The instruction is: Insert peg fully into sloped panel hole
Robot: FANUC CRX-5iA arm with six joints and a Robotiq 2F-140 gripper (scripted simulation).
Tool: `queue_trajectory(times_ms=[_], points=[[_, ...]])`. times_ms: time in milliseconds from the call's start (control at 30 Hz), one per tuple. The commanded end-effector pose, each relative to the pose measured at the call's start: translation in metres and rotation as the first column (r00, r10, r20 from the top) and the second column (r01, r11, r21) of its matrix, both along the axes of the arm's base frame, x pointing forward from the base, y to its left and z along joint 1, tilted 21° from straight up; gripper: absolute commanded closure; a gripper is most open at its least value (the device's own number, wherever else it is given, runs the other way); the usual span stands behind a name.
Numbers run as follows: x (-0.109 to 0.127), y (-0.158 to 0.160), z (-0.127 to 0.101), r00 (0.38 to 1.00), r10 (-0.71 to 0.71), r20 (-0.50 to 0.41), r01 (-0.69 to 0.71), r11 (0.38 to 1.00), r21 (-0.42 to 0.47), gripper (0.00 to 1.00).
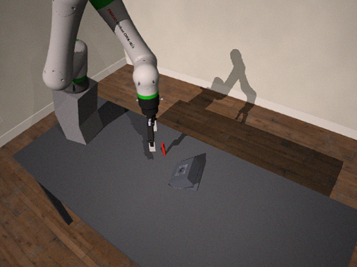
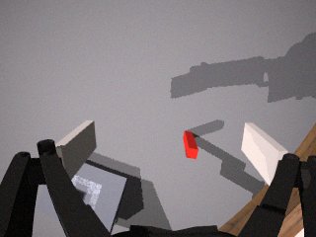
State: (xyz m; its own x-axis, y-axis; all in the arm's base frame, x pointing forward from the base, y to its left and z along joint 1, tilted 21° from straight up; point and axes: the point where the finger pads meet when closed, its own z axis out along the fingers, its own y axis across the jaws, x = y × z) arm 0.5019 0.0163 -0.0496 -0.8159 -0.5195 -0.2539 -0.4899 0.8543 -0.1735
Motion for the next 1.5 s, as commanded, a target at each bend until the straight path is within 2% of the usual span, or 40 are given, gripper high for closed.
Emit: queue_trajectory(times_ms=[0, 200, 1467], points=[[0.007, 0.018, 0.004, 0.998, -0.065, 0.024, 0.064, 0.997, 0.043, 0.00], [0.014, 0.042, 0.009, 0.989, -0.141, 0.038, 0.136, 0.985, 0.109, 0.00], [0.033, 0.043, -0.040, 0.989, -0.141, 0.038, 0.136, 0.985, 0.108, 0.00]])
